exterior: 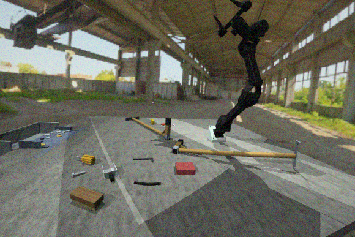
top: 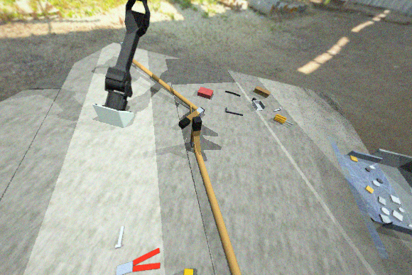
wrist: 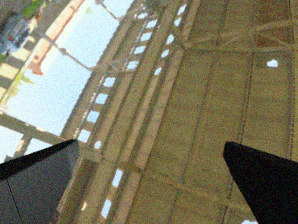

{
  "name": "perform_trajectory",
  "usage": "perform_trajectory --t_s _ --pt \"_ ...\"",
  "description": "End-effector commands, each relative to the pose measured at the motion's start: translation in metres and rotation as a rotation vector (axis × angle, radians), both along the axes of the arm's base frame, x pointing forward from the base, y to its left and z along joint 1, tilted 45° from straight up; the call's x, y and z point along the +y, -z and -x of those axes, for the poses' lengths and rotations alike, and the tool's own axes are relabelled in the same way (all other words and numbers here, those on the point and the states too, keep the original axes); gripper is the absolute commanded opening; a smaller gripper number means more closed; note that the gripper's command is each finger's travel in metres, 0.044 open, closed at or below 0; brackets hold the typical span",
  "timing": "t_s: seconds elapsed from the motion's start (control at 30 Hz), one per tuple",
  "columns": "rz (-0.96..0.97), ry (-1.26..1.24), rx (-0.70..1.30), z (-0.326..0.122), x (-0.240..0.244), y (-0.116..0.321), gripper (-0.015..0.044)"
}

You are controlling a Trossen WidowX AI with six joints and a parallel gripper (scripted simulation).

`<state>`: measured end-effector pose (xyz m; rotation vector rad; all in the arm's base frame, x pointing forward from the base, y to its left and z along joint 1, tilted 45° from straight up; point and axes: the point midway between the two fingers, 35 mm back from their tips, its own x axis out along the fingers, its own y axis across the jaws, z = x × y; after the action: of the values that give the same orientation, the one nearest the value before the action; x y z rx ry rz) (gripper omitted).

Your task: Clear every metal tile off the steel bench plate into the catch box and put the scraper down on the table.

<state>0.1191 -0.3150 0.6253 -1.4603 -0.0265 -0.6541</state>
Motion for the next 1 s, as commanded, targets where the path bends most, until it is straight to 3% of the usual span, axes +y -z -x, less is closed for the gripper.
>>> perform_trajectory --t_s 0.0,0.97 --pt "0.131 0.007 0.032 0.0 0.024 -0.017 0.044" --pt "1.008 0.119 0.23 -0.008 0.184 -0.081 0.044"
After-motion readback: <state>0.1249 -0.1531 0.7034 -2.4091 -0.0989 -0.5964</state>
